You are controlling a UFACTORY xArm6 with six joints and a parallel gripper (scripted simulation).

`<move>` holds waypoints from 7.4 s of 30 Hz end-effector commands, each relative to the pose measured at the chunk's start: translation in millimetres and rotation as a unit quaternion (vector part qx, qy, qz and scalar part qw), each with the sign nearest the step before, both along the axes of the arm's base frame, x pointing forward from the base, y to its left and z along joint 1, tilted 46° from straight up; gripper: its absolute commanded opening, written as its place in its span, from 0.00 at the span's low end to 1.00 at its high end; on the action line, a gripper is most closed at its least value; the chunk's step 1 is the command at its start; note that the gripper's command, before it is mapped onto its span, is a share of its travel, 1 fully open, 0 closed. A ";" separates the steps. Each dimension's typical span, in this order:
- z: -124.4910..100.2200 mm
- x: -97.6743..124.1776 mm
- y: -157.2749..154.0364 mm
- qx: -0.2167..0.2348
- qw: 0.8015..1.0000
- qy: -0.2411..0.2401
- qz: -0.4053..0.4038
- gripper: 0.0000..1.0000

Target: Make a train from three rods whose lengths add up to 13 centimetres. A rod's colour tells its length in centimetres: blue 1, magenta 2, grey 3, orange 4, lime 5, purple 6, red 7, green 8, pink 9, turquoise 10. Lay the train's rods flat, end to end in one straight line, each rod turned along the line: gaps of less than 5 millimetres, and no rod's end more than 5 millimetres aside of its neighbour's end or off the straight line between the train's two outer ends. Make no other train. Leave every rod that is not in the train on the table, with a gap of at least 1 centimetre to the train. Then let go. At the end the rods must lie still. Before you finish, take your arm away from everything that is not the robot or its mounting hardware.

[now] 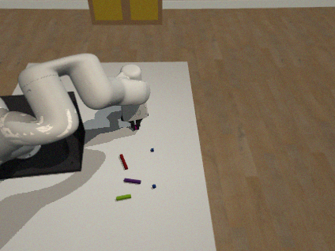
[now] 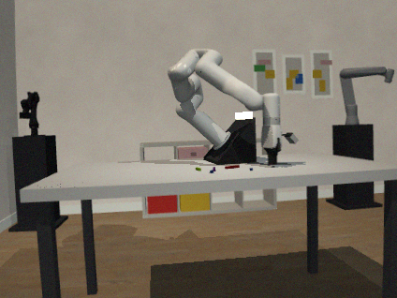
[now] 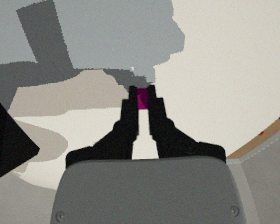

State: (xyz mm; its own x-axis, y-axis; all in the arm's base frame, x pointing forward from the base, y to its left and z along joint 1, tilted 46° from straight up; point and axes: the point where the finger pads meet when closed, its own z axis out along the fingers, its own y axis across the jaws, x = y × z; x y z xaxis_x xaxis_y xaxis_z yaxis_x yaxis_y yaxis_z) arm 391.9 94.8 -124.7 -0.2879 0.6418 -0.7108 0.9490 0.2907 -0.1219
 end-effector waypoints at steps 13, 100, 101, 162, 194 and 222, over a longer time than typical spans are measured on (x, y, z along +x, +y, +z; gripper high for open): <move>-6.3 2.3 -5.7 0.001 1.000 -0.001 0.001 0.04; 47.4 -7.8 49.1 0.001 1.000 -0.001 0.001 0.24; 49.8 -8.3 51.6 0.001 1.000 -0.001 0.001 0.24; 198.7 17.0 -85.8 0.075 0.884 -0.325 -0.327 1.00; 269.0 -22.6 -188.2 0.096 0.680 -0.521 -0.508 0.24; 269.0 -22.6 -188.2 0.096 0.680 -0.521 -0.508 0.24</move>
State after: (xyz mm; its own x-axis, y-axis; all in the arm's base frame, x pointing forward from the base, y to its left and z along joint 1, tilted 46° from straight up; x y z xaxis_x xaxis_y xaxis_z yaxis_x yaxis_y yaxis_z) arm 368.5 -94.0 143.5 0.9679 0.2420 -0.0677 0.2159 -0.6627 0.7171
